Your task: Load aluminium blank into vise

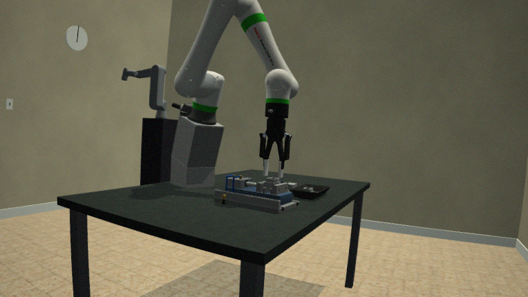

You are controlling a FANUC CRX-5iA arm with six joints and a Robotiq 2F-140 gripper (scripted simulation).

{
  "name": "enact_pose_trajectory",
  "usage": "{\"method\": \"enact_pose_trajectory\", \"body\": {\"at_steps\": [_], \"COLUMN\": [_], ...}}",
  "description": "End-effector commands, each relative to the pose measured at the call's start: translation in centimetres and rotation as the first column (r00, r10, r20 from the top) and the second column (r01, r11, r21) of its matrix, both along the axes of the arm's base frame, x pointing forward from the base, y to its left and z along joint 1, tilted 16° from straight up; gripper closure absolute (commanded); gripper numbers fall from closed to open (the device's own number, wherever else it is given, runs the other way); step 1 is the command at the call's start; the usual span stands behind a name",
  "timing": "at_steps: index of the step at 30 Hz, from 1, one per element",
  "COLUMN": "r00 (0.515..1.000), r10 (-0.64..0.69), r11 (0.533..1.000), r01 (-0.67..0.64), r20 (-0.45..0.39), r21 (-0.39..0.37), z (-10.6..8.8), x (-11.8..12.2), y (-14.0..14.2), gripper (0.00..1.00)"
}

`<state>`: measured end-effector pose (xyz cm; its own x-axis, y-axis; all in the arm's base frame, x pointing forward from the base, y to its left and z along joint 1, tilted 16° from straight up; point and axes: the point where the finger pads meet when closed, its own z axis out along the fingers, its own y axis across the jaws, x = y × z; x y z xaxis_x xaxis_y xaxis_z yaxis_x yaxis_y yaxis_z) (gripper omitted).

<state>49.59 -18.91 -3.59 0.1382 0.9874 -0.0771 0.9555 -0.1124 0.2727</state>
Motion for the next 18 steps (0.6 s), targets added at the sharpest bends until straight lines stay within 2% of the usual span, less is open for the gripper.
{"method": "enact_pose_trajectory", "body": {"at_steps": [1,18], "r00": [1.0,1.0], "r10": [0.0,0.0], "r11": [1.0,1.0], "r01": [0.0,0.0], "r20": [0.0,0.0], "r21": [0.0,0.0], "z": [0.0,-0.35], "x": [0.02,0.11], "y": [-0.01,-0.05], "gripper": [0.6,0.6]}}
